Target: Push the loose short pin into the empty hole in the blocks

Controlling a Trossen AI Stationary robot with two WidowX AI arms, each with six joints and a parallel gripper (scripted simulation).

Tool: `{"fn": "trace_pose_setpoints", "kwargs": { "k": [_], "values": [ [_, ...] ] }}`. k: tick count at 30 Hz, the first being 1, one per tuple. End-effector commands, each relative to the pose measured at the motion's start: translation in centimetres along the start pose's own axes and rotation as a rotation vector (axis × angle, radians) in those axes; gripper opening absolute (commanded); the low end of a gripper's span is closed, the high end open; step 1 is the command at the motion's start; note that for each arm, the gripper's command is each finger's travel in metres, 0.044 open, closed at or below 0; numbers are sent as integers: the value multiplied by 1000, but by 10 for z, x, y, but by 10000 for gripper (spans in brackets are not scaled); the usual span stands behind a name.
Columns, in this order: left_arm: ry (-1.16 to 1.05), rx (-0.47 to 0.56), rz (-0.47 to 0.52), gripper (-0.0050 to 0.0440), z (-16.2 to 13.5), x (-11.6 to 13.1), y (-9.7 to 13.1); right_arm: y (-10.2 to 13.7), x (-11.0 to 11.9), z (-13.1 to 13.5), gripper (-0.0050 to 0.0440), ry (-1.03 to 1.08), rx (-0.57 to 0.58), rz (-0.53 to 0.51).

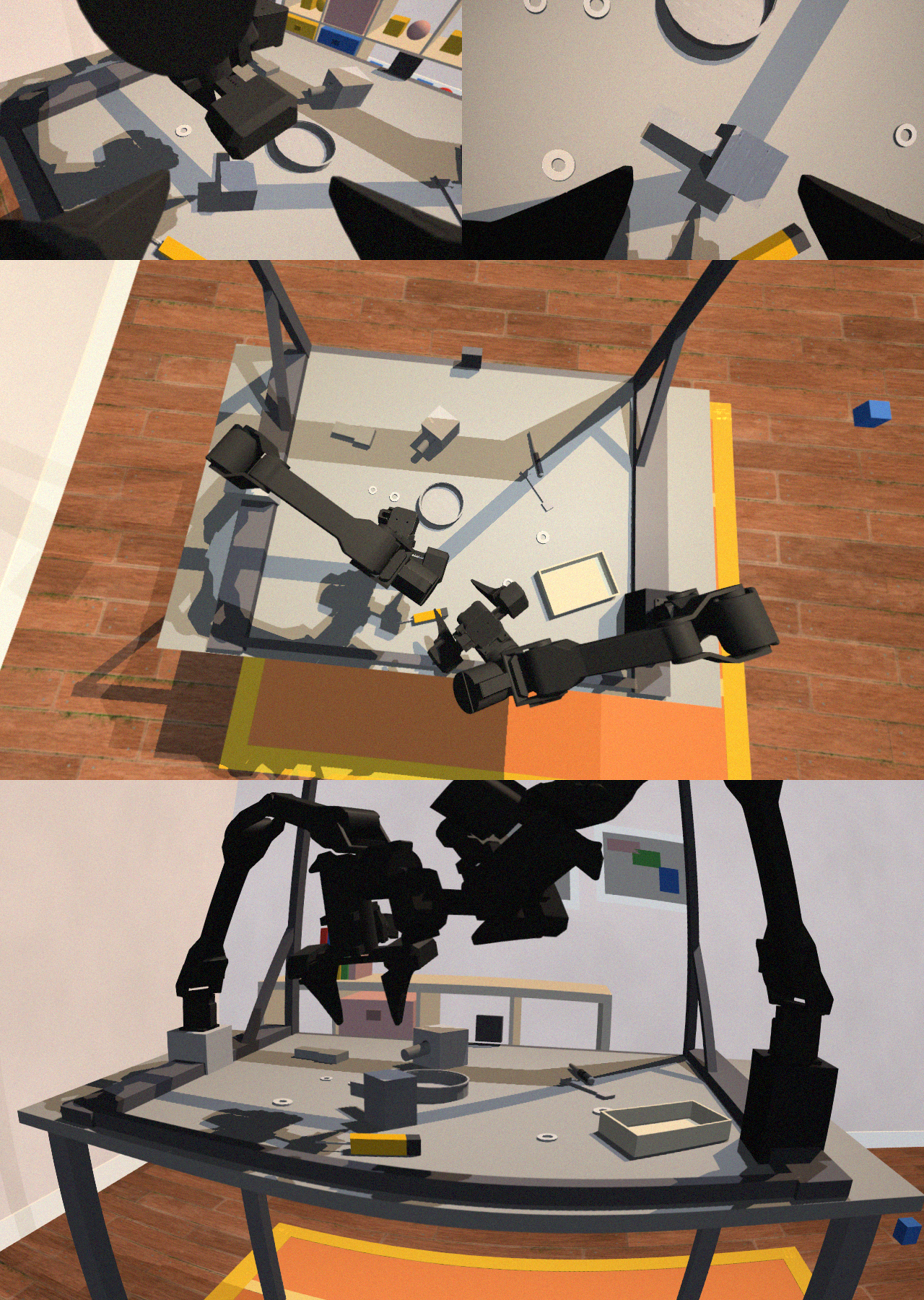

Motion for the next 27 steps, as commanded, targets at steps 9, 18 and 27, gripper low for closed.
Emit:
{"fn": "trace_pose_setpoints", "kwargs": {
  "k": [9, 18, 27],
  "values": [
    [-23, -9, -15, 400, 0, -8, 4, 13, 13, -8, 400, -125, -5, -74],
    [-23, -9, -15, 400, 0, -8, 4, 12, 13, -7, 400, -122, -9, -72],
    [-23, -9, -15, 400, 0, -8, 4, 12, 13, -7, 400, -122, -9, -72]
  ]
}}
Point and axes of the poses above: on each arm, the point midway between the two fingers, 35 mm back from their tips, its own y axis back along the fingers, its own z axis across the jaws, x = y × z, the point moved 10 cm from there along y, back along the fingers, and after that the axes turned 8 degrees about y, right-handed, at the moved point
